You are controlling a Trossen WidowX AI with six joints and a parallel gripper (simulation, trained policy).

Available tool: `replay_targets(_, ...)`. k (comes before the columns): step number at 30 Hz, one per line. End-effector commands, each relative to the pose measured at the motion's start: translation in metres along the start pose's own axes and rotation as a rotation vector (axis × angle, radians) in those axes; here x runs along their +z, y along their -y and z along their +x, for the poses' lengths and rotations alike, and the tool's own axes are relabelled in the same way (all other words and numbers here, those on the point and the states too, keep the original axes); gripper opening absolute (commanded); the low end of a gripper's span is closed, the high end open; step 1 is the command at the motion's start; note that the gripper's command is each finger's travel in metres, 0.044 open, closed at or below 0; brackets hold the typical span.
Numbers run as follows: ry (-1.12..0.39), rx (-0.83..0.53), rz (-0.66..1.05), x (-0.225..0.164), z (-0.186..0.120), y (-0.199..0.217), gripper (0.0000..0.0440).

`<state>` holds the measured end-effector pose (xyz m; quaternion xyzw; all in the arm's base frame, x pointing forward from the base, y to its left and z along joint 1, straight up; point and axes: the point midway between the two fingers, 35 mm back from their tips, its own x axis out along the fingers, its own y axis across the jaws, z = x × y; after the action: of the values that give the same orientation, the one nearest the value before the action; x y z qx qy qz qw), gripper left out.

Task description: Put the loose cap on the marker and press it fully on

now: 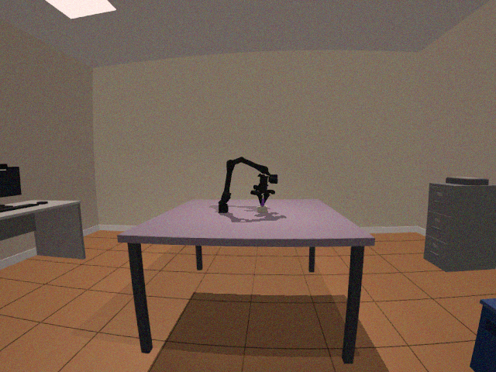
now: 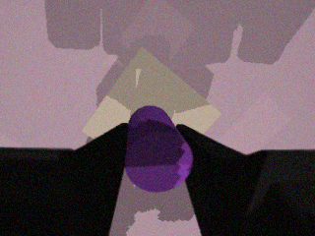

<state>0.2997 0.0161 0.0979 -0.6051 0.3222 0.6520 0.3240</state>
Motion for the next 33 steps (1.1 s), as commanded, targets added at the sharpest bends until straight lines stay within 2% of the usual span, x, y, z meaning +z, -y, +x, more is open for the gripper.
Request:
replay_targets(1, -0.003, 0.051, -0.022, -0.0023, 0.0172, -0.0085, 0.0080)
replay_targets(33, -0.012, 0.054, -0.053, -0.0040, 0.0177, -0.0103, 0.0138)
